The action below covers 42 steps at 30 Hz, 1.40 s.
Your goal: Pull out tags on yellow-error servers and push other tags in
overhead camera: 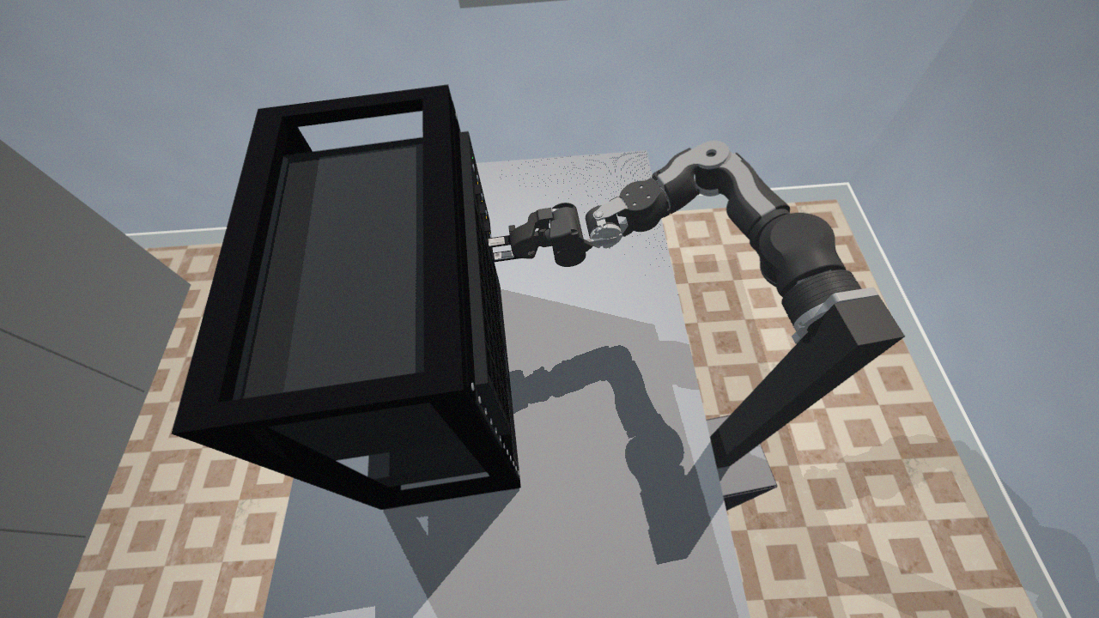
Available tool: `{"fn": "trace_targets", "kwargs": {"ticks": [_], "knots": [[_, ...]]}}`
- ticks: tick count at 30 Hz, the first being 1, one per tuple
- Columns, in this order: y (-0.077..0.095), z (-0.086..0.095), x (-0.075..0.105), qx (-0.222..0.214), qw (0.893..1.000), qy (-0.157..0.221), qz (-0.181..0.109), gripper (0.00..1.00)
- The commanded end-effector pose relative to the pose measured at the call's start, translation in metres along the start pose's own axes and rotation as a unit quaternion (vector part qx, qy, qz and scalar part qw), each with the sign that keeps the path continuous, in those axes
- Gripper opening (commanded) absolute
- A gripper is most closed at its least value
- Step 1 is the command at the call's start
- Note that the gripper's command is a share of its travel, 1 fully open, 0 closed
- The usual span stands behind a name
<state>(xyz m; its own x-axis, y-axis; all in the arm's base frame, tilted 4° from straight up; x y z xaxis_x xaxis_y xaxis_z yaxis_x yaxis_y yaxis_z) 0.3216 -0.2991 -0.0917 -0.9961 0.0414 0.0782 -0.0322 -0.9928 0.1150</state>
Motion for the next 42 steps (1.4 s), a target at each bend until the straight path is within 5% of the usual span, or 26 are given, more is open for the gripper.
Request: {"fn": "trace_targets", "kwargs": {"ticks": [1,31,32,42], "knots": [[0.002,0.003,0.003,0.001,1.000,0.012,-0.005,0.00],[0.001,0.003,0.014,0.000,1.000,0.012,-0.003,0.00],[0.001,0.003,0.014,0.000,1.000,0.012,-0.003,0.10],[0.001,0.002,0.014,0.000,1.000,0.007,-0.002,0.10]]}}
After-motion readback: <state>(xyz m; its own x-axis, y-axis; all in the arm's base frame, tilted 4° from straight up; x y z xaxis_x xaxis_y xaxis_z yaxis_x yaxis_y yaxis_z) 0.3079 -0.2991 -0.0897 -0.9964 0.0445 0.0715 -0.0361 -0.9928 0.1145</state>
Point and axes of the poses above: the point where the finger pads meet when closed, its own x axis back along the fingers, its own z axis across the jaws, y = z × x, the point moved 9 cm from there along x, back along the fingers, and after that the axes turned 6 degrees about x, right-handed, at the moved point
